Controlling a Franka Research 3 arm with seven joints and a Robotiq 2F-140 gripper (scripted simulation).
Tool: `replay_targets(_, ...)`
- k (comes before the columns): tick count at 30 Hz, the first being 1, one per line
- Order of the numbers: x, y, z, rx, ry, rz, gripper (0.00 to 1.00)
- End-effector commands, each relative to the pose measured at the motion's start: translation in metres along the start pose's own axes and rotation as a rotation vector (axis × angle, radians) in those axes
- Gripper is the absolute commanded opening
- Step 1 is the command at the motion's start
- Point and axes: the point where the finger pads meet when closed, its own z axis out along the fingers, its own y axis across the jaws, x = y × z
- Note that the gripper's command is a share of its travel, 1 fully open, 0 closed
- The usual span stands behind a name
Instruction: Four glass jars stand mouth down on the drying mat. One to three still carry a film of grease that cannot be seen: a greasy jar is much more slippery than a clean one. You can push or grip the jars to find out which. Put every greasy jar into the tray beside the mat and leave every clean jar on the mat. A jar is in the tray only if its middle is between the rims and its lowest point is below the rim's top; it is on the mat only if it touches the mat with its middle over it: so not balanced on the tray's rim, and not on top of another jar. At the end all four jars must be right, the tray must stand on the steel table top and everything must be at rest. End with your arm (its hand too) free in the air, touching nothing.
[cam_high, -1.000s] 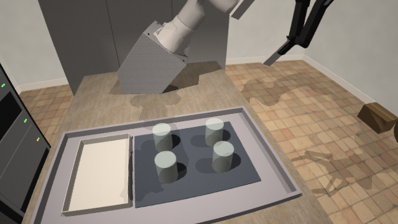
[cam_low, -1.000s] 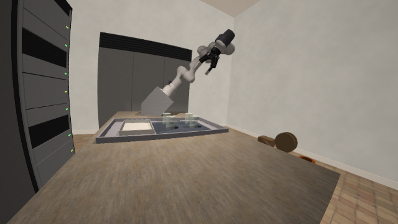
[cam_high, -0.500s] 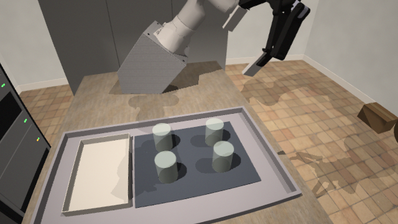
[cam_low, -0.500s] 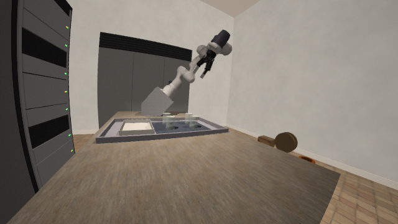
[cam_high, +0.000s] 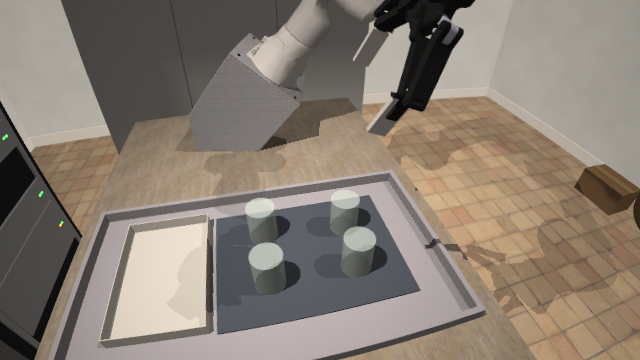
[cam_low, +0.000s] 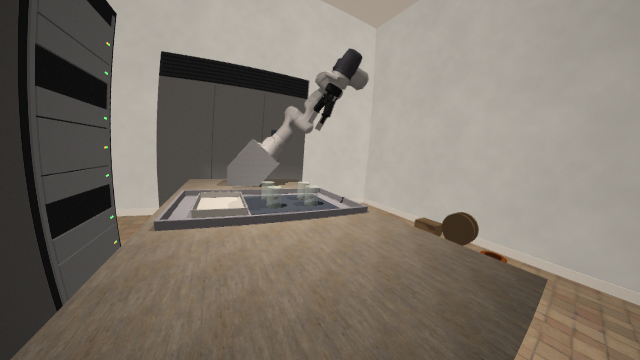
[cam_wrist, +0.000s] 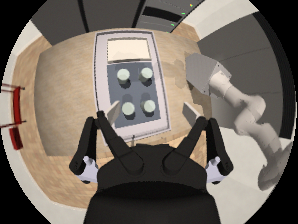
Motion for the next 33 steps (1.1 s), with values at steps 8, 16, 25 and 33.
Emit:
replay_targets(8,0.007,-0.002,0.027,-0.004,-0.076,0.188,1.0)
replay_targets(16,0.01,-0.002,0.045,-0.01,-0.126,0.286,1.0)
replay_targets(25,0.013,-0.002,0.062,-0.017,-0.172,0.376,1.0)
replay_targets(33,0.013,-0.002,0.062,-0.017,-0.172,0.376,1.0)
